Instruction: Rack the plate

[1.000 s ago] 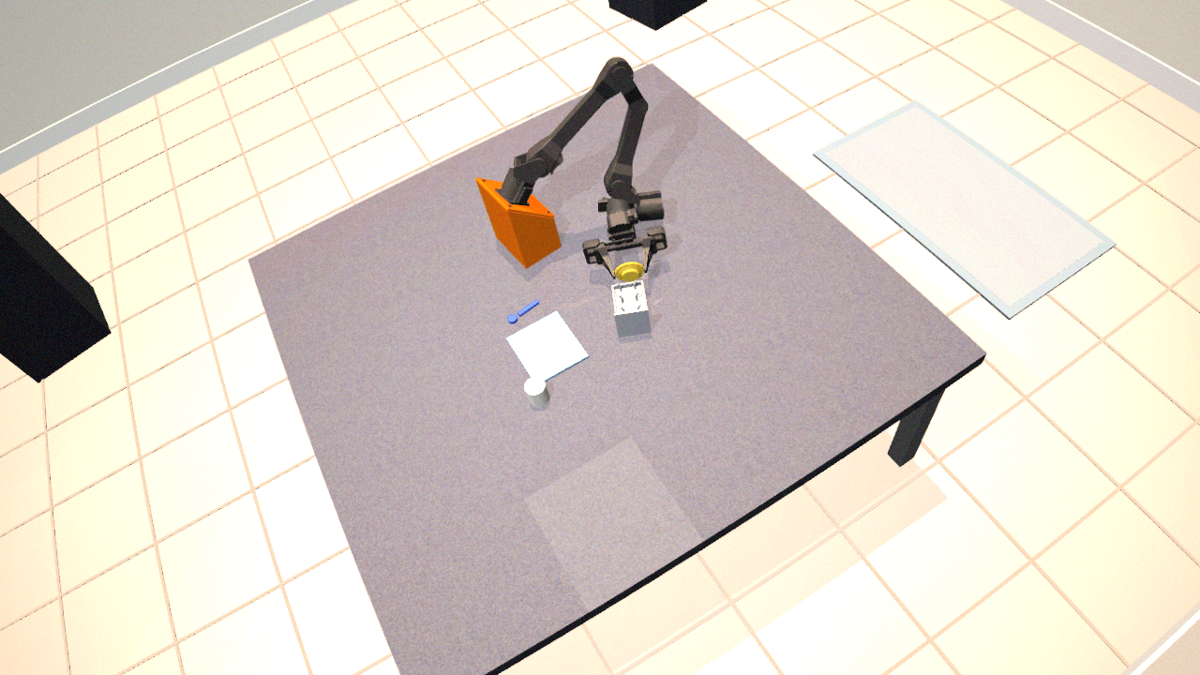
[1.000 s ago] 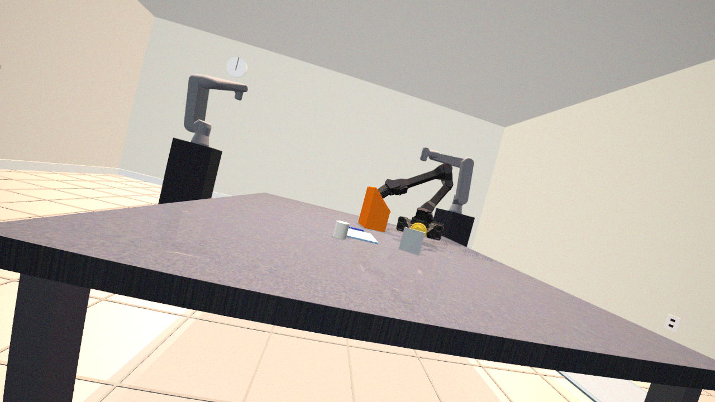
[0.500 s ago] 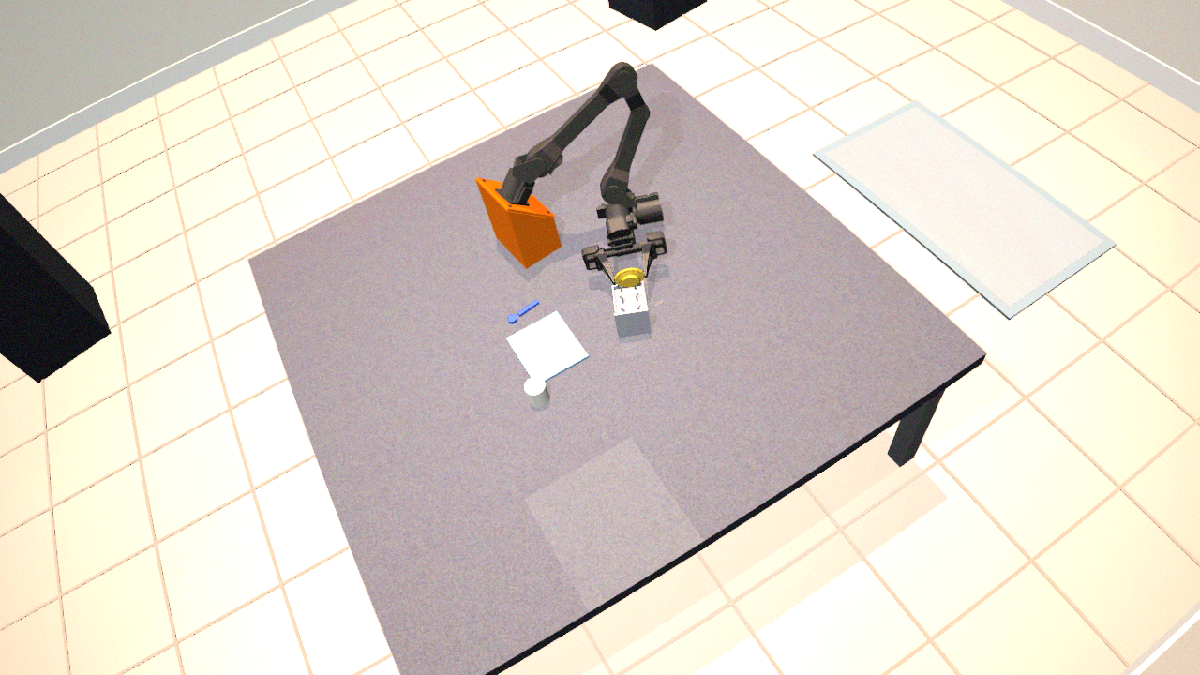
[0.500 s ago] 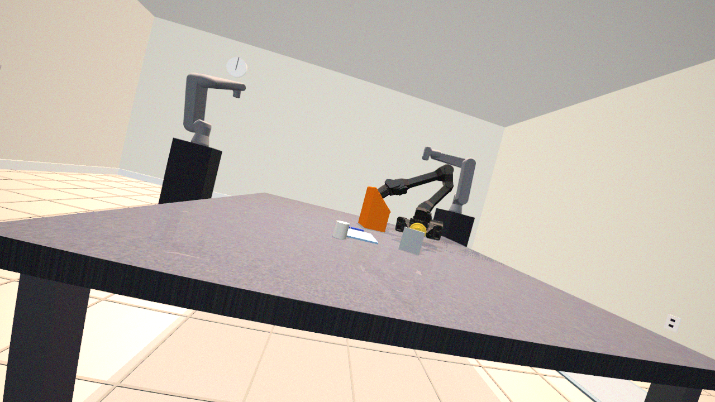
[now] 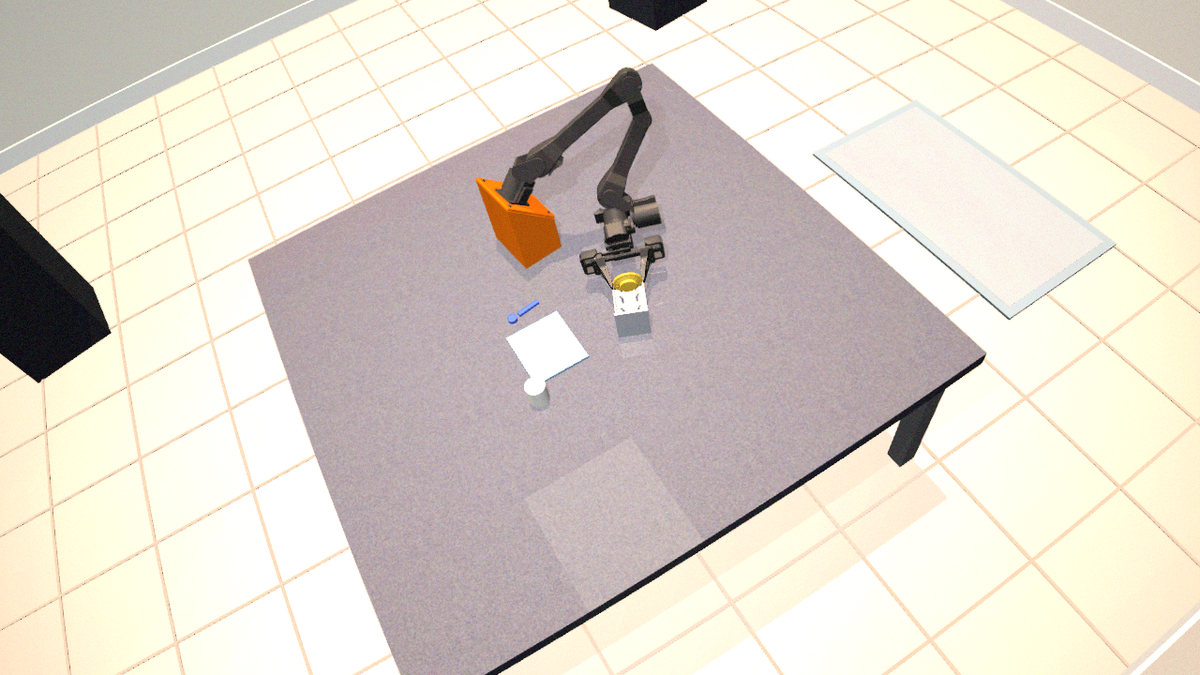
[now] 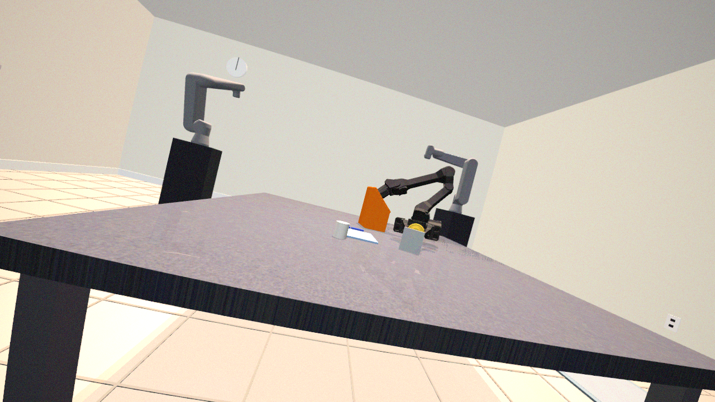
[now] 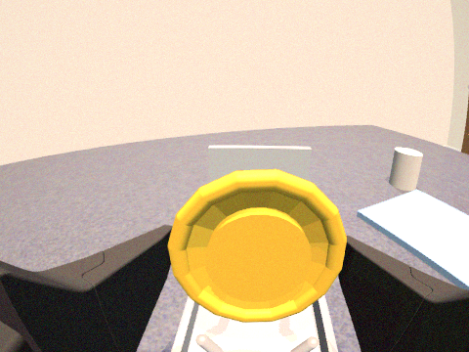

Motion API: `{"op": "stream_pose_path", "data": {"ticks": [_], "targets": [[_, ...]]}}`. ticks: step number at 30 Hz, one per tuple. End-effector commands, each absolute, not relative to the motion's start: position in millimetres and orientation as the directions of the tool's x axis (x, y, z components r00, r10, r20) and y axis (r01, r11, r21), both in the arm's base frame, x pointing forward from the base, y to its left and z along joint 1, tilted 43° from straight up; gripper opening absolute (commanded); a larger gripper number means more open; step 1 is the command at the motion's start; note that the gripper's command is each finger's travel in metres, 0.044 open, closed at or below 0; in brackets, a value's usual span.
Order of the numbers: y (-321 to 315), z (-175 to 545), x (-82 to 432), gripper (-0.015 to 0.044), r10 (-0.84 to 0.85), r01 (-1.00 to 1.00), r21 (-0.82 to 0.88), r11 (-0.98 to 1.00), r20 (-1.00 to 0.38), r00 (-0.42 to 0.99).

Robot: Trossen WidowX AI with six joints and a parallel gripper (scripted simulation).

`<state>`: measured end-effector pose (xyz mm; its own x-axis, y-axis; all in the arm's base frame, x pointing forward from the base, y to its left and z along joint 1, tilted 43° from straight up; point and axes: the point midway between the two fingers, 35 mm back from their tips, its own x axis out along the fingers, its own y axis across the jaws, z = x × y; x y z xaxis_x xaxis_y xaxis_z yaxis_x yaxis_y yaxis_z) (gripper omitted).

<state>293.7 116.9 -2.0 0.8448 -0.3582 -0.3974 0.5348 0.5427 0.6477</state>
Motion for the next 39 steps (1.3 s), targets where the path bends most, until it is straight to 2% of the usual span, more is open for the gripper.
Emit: {"op": "stream_pose_path", "data": {"ticks": [1, 21, 36, 39], "targets": [[126.3, -13.1, 294.4, 0.0000, -0.357, 0.532, 0.654, 0.538, -0.394, 0.847], [123.3, -13.8, 292.1, 0.0000, -0.357, 0.538, 0.639, 0.550, -0.403, 0.843], [124.0, -13.6, 292.7, 0.0394, -0.357, 0.538, 0.639, 0.550, -0.403, 0.843], [124.0, -13.6, 292.7, 0.0400, -0.357, 0.538, 0.639, 0.550, -0.403, 0.843]]}}
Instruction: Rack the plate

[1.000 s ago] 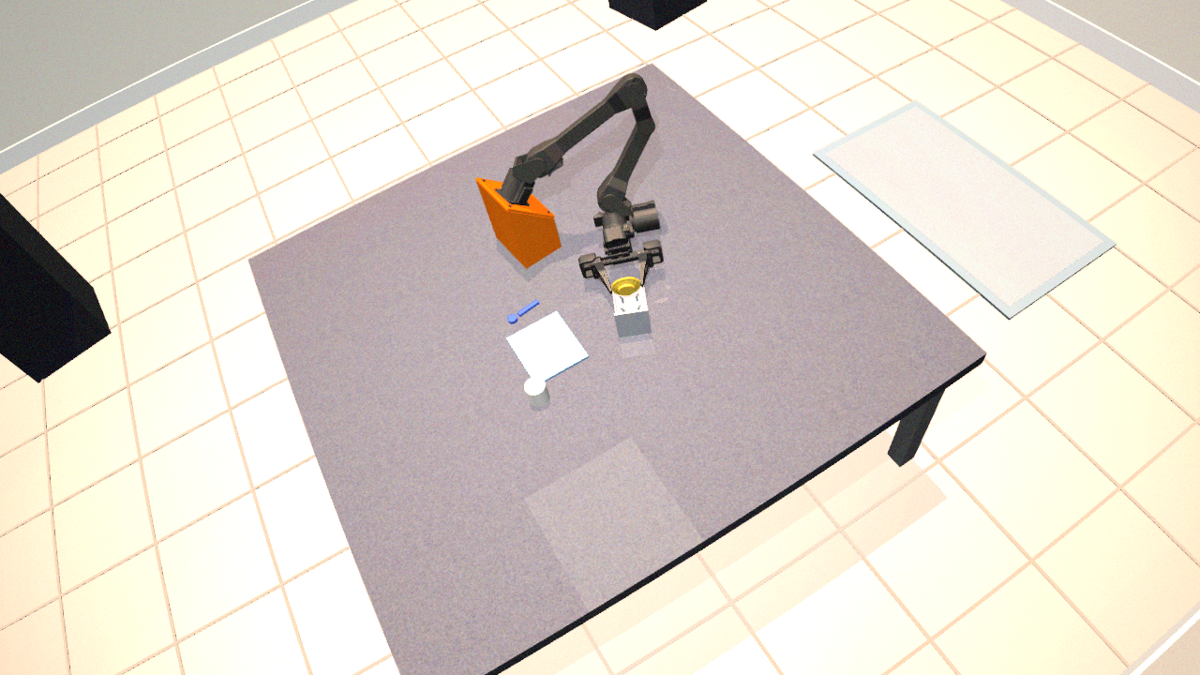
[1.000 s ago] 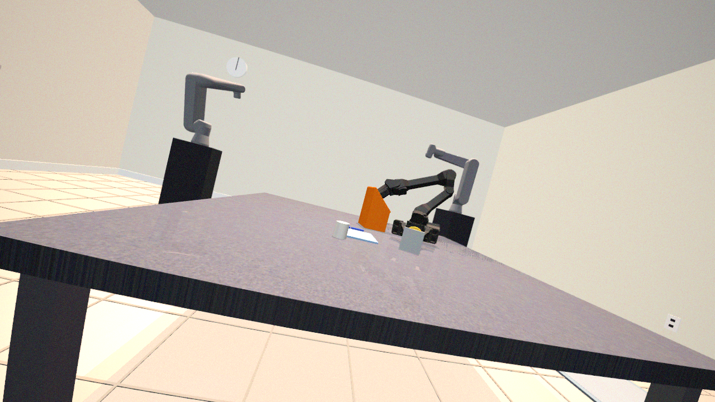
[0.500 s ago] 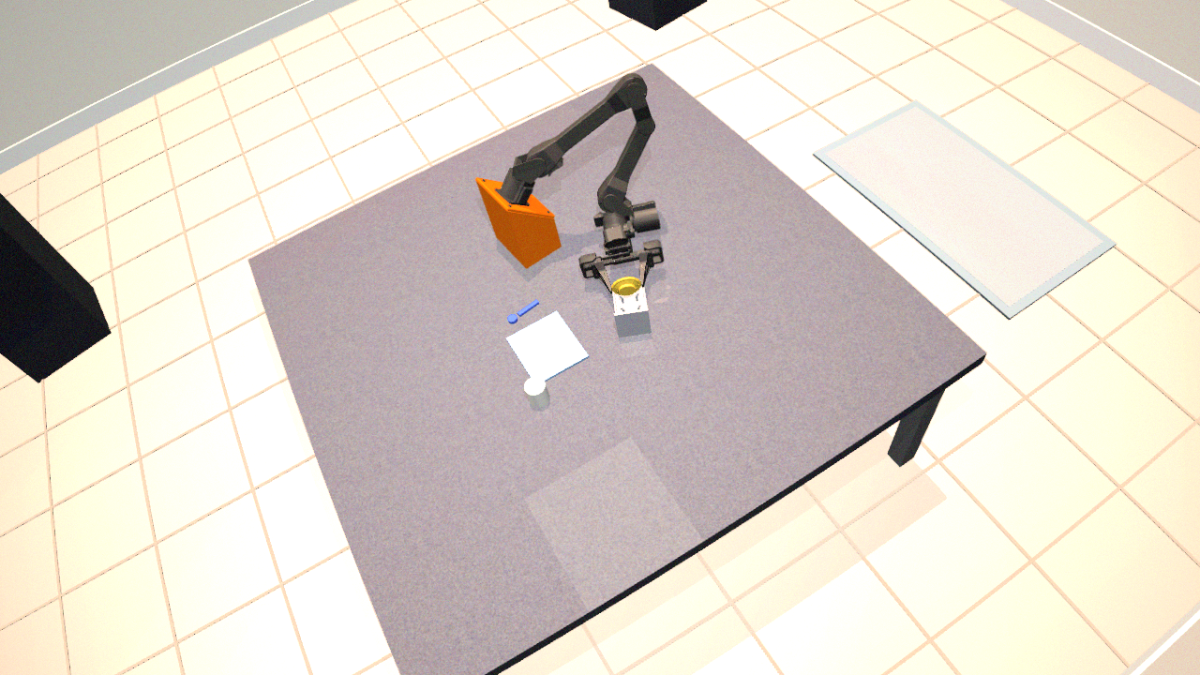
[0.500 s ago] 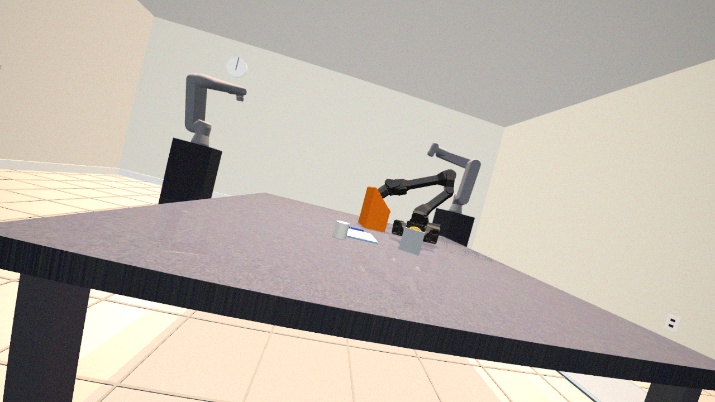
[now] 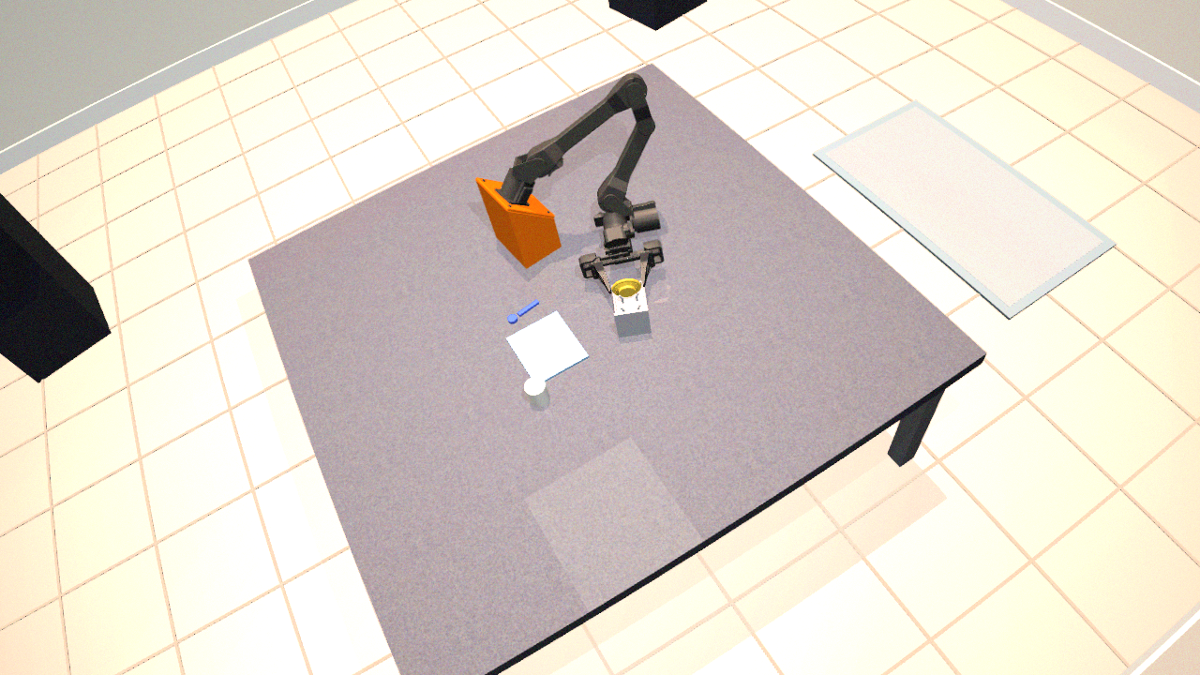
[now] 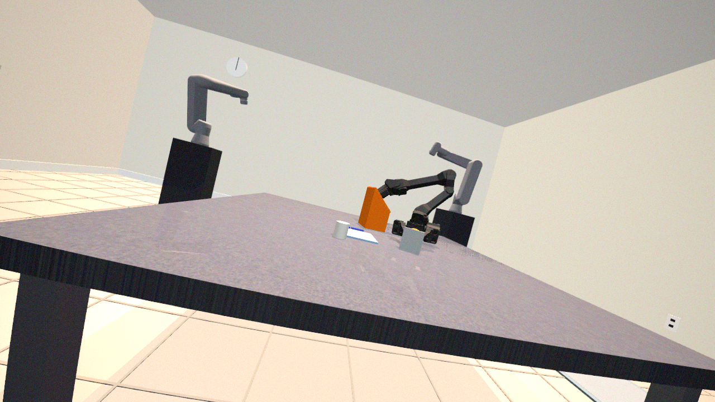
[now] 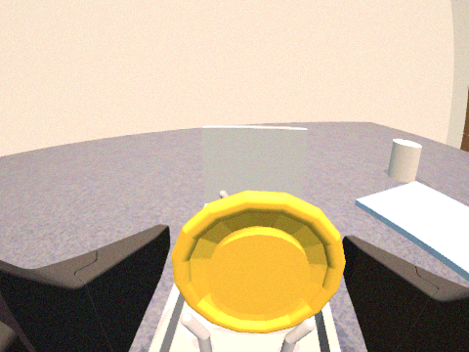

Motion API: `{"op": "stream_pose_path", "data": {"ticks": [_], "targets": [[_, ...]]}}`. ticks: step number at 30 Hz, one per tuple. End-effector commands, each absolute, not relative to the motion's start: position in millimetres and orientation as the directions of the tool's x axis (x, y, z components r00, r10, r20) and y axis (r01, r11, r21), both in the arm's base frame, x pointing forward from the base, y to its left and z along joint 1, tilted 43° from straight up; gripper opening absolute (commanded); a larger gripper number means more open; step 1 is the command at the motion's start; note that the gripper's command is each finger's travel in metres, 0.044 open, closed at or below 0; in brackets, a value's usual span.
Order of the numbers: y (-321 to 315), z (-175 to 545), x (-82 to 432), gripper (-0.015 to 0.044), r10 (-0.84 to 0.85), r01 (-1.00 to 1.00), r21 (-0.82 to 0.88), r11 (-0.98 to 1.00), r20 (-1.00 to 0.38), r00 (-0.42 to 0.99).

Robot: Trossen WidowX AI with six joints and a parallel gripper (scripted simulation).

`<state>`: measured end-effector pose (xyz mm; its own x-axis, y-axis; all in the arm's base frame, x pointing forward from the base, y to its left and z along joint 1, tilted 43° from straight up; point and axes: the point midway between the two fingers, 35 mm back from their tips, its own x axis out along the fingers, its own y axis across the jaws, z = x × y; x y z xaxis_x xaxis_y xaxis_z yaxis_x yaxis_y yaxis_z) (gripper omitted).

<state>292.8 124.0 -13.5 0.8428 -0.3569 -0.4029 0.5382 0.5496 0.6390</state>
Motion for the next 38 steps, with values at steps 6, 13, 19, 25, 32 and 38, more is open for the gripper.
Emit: {"op": "stream_pose_path", "data": {"ticks": [6, 13, 19, 25, 32, 38], "targets": [[124, -14, 293, 0.0400, -0.357, 0.538, 0.639, 0.550, -0.403, 0.843], [92, 29, 297, 0.0400, -0.367, 0.553, 0.621, 0.556, -0.414, 0.833], [58, 70, 297, 0.0400, -0.376, 0.556, 0.603, 0.572, -0.410, 0.831], [51, 80, 297, 0.0400, -0.378, 0.555, 0.599, 0.577, -0.406, 0.832], [50, 80, 303, 0.0400, -0.384, 0.574, 0.559, 0.598, -0.429, 0.818], [33, 64, 310, 0.0400, -0.403, 0.632, 0.391, 0.669, -0.524, 0.751]]}}
